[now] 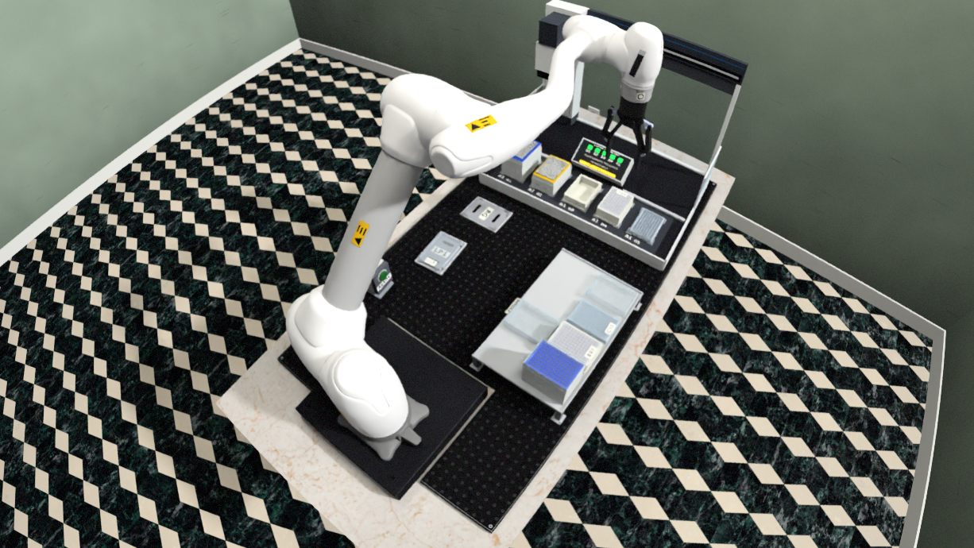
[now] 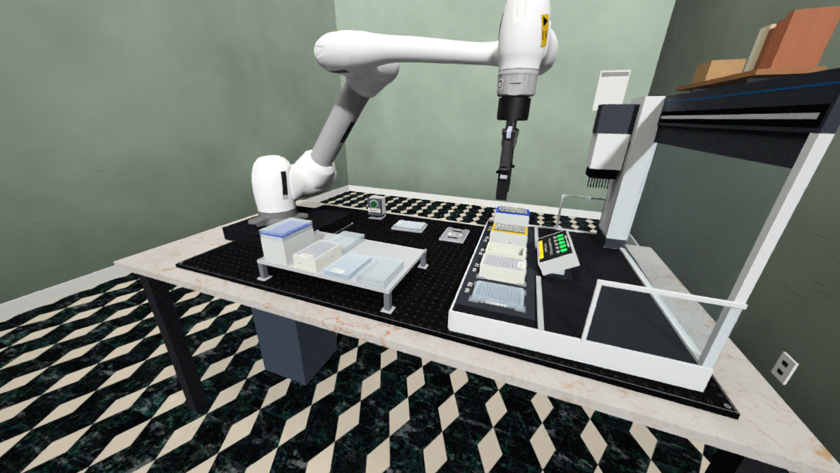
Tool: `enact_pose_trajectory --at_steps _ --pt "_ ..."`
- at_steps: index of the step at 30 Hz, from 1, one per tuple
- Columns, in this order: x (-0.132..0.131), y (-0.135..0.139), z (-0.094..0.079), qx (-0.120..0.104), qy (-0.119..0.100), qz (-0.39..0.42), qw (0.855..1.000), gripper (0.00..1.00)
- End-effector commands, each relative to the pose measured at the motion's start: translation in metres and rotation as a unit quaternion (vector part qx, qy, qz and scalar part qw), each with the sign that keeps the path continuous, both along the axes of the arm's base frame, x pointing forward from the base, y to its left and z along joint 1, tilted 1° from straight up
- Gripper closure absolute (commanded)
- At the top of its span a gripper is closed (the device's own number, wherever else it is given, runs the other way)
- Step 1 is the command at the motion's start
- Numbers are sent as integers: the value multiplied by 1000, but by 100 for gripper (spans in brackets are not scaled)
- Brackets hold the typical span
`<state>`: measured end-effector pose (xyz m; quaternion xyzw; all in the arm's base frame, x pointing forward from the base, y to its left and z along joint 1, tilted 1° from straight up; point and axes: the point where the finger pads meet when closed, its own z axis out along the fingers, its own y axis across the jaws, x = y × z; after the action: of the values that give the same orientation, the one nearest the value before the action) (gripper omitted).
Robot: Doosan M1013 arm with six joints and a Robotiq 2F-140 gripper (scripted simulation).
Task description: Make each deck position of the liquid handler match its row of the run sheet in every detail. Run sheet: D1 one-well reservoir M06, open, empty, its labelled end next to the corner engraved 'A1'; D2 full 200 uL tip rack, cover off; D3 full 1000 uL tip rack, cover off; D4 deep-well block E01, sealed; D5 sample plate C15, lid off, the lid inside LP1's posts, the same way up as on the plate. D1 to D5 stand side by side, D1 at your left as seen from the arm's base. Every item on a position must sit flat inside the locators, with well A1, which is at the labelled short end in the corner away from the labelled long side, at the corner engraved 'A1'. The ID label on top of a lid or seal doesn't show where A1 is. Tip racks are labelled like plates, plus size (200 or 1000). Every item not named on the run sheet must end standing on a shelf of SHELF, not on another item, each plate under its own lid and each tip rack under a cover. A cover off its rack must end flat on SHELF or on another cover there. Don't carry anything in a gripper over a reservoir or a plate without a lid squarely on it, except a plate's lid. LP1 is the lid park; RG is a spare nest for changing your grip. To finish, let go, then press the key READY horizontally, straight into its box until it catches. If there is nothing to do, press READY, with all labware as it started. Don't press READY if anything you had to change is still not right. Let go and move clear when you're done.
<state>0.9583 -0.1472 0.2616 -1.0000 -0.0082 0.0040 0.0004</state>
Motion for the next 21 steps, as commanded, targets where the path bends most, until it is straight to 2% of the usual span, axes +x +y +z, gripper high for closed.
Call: enact_pose_trajectory --at_steps 1,3,15,21 --pt "19 0 2 0 0 0 1000 34" --pt "27 0 2 0 0 0 1000 34" --pt "27 0 2 0 0 0 1000 34" --pt "27 0 -7 0 0 0 1000 34"
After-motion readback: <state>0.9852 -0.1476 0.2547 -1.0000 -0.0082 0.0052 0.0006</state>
